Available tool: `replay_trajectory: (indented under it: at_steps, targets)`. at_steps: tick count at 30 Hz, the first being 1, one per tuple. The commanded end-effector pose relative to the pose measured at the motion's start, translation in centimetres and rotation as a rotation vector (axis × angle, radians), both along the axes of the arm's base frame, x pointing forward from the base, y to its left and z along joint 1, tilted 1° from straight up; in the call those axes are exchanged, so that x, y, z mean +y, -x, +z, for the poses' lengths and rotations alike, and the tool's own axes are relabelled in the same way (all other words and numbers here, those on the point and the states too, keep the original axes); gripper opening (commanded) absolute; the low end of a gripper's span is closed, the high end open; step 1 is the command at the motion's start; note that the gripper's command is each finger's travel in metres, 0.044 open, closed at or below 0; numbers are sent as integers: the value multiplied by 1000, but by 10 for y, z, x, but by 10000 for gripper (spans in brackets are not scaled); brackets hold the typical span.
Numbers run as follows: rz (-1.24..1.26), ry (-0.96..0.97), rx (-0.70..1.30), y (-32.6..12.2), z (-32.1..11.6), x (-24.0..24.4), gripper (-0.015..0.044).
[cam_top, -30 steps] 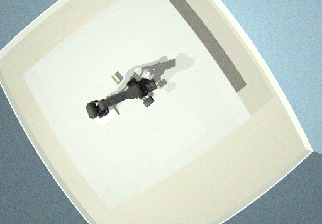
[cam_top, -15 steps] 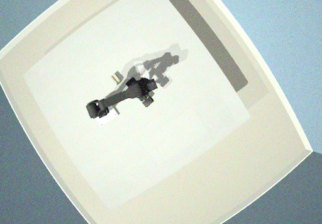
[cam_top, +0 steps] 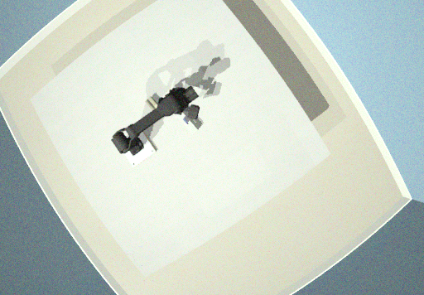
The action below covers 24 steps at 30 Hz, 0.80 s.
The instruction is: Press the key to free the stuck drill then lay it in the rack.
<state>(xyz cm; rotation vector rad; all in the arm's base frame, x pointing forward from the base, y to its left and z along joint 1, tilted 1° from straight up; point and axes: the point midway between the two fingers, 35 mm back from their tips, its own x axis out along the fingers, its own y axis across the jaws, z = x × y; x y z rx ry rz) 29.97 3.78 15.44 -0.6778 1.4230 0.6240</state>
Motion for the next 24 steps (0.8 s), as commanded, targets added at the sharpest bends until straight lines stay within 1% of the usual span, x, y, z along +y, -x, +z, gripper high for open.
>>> replay_trajectory:
  at_steps: [1, 5, 7, 24]
  targets:
    - [549, 24, 14, 17, -39, 56, 440]
    - [883, 37, 17, 33, -62, 87, 440]
    - [953, 40, 18, 38, -67, 93, 440]
    - [955, 40, 18, 38, -67, 93, 440]
